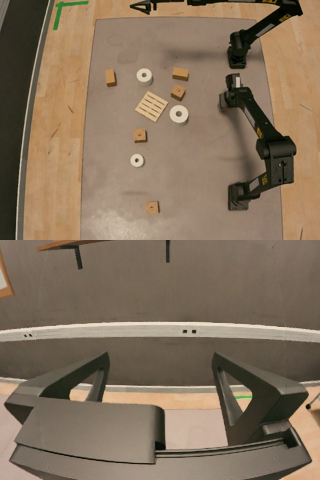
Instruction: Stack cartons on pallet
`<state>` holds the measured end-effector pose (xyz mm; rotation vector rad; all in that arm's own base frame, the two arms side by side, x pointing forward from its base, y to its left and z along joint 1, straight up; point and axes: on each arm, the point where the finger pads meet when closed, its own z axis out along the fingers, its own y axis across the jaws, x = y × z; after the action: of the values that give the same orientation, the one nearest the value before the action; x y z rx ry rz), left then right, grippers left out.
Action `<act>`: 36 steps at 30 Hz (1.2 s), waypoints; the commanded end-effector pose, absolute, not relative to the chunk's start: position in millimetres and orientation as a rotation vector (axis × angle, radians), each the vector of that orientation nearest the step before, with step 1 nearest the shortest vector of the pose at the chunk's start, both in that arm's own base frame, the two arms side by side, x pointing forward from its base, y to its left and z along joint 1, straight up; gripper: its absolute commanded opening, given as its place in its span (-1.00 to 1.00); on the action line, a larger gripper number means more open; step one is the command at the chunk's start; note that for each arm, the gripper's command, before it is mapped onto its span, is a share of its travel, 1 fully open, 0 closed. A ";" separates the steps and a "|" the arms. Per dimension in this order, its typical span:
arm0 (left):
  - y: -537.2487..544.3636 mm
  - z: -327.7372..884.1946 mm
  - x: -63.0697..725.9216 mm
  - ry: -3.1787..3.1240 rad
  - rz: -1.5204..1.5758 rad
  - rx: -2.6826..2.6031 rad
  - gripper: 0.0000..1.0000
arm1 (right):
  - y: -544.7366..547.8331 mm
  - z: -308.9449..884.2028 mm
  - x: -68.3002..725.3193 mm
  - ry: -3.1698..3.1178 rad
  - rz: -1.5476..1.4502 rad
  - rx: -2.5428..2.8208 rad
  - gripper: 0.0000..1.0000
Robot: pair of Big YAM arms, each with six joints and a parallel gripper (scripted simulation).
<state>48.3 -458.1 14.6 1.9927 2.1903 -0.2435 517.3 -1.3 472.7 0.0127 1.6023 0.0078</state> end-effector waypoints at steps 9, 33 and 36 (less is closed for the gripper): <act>-463.4 -1.3 48.7 2.171 -0.265 1.987 0.00 | -0.5 498.3 518.2 1.560 0.000 0.000 1.00; -461.4 -11.1 49.2 2.171 -0.266 1.987 0.00 | -0.5 498.3 518.2 1.560 0.000 0.000 1.00; -461.4 -12.2 49.2 2.171 -0.266 1.987 0.00 | -0.5 498.3 518.2 1.560 0.000 0.000 1.00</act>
<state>48.1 -456.0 -8.9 1.9857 2.1825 -0.2552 517.3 -1.3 472.7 0.0127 1.6023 0.0078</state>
